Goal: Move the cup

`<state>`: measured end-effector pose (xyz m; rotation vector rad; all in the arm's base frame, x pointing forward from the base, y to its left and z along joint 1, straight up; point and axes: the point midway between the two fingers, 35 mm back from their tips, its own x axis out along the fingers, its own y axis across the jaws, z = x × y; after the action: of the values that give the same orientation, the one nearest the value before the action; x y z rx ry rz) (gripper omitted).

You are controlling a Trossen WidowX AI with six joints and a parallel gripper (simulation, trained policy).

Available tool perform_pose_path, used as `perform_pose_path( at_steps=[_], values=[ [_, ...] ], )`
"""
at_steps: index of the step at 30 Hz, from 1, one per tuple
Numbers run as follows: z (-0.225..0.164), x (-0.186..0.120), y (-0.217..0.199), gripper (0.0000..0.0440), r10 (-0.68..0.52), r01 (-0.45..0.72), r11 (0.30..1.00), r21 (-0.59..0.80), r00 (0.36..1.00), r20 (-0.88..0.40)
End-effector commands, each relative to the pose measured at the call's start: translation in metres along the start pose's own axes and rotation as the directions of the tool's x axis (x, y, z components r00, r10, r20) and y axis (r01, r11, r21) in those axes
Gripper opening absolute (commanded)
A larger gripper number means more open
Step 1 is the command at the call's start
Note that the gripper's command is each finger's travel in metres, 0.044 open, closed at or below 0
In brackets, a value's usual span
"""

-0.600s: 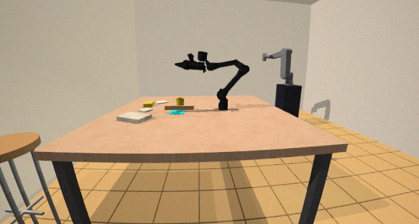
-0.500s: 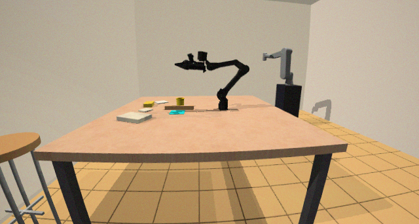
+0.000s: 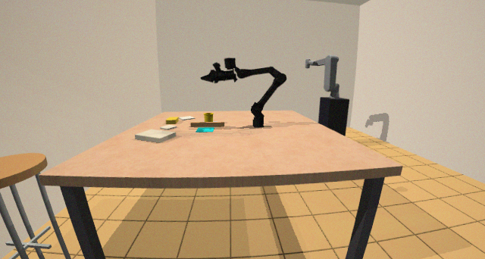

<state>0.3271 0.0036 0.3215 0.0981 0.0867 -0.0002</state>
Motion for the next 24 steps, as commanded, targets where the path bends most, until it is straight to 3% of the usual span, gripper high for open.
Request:
perform_pose_path(
  at_steps=[1, 9, 24],
  values=[
    [-0.003, 0.004, 0.003, 0.0126, 0.001, 0.0, 1.0, 0.026, 0.999, -0.042],
    [-0.012, 0.015, 0.011, 0.0146, 0.011, 0.002, 0.996, 0.084, 0.988, -0.155],
    [-0.033, 0.03, 0.023, 0.0132, 0.011, 0.057, 0.984, 0.168, 0.926, -0.377]
  ],
)
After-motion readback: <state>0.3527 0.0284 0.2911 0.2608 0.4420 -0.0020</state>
